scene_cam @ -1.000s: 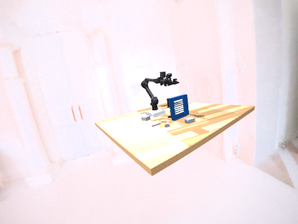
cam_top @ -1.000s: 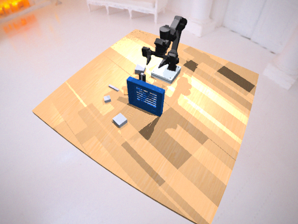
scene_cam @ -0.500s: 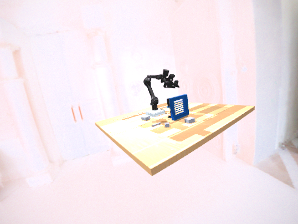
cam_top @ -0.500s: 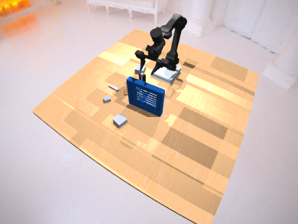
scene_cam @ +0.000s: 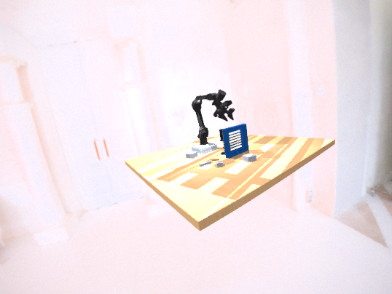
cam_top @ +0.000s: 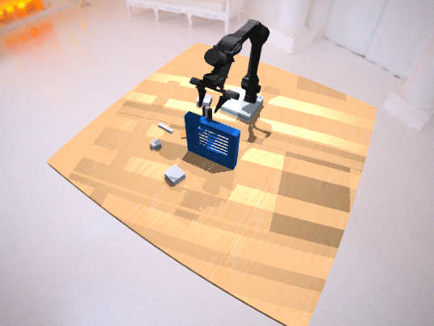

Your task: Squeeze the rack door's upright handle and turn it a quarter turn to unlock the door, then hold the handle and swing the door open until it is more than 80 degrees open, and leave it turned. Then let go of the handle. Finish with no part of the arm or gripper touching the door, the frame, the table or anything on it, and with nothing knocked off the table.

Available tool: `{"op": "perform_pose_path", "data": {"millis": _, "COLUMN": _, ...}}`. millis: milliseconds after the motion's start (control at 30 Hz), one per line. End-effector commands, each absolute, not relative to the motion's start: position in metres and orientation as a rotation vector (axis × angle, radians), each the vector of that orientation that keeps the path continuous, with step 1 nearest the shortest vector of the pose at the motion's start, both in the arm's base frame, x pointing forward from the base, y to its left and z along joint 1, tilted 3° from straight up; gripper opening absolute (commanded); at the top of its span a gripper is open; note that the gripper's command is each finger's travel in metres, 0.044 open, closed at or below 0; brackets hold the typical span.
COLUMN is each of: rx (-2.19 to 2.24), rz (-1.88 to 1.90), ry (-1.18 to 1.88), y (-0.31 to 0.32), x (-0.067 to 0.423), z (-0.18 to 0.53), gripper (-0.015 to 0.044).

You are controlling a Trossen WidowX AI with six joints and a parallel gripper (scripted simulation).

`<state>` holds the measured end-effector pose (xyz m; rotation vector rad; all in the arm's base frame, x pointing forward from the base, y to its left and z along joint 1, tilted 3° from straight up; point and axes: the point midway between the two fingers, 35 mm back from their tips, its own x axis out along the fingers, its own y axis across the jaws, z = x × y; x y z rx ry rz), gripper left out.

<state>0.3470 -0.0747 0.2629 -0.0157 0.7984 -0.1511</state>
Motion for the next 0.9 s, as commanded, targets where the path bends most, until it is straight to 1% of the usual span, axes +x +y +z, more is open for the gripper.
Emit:
{"op": "perform_pose_path", "data": {"millis": 0, "rx": -0.014, "rz": -0.15, "ry": 0.872, "y": -0.08, "x": 0.345, "z": 0.26, "gripper": 0.0299}}
{"op": "perform_pose_path", "data": {"millis": 867, "rx": 0.082, "rz": -0.112, "ry": 1.439, "y": -0.107, "x": 0.3, "z": 0.239, "gripper": 0.0299}}
